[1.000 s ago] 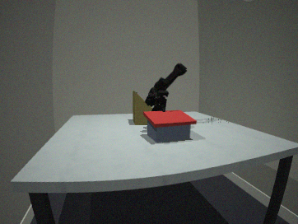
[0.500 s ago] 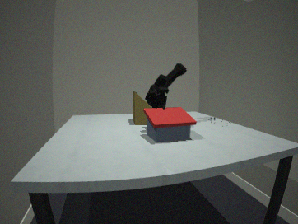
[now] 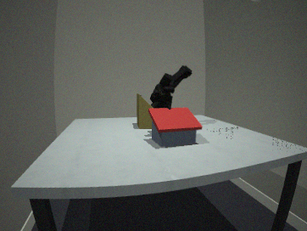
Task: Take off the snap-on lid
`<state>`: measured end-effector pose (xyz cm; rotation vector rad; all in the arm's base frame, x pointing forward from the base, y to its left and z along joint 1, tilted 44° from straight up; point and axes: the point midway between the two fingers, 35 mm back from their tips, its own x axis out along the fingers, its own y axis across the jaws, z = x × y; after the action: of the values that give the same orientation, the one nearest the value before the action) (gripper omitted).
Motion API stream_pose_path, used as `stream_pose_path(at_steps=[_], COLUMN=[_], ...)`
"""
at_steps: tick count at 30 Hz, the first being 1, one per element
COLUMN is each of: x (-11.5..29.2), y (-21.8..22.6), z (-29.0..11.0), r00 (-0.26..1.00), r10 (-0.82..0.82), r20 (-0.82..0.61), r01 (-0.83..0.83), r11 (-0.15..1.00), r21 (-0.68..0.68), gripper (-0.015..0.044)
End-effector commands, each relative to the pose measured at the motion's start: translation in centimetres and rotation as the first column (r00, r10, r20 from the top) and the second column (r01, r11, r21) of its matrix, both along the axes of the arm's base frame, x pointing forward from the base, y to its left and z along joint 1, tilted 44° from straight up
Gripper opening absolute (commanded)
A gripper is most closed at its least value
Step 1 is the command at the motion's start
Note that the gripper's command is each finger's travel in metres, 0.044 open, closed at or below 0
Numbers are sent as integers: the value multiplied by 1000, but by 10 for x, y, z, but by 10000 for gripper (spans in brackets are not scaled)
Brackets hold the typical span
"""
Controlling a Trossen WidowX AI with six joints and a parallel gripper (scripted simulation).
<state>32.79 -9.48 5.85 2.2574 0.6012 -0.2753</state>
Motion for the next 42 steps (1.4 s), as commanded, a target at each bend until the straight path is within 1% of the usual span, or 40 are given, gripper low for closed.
stream_pose_path(at_steps=[1, 29, 42], x=[3, 24, 22], y=[-6, -34, -46], z=[7, 38, 50], r00=[1000, 1000, 1000], r10=[0, 0, 0], r20=[8, 9, 8], r01=[0, 0, 0], r11=[1000, 1000, 1000], r21=[-4, -5, -6], gripper=[0, 0, 0])
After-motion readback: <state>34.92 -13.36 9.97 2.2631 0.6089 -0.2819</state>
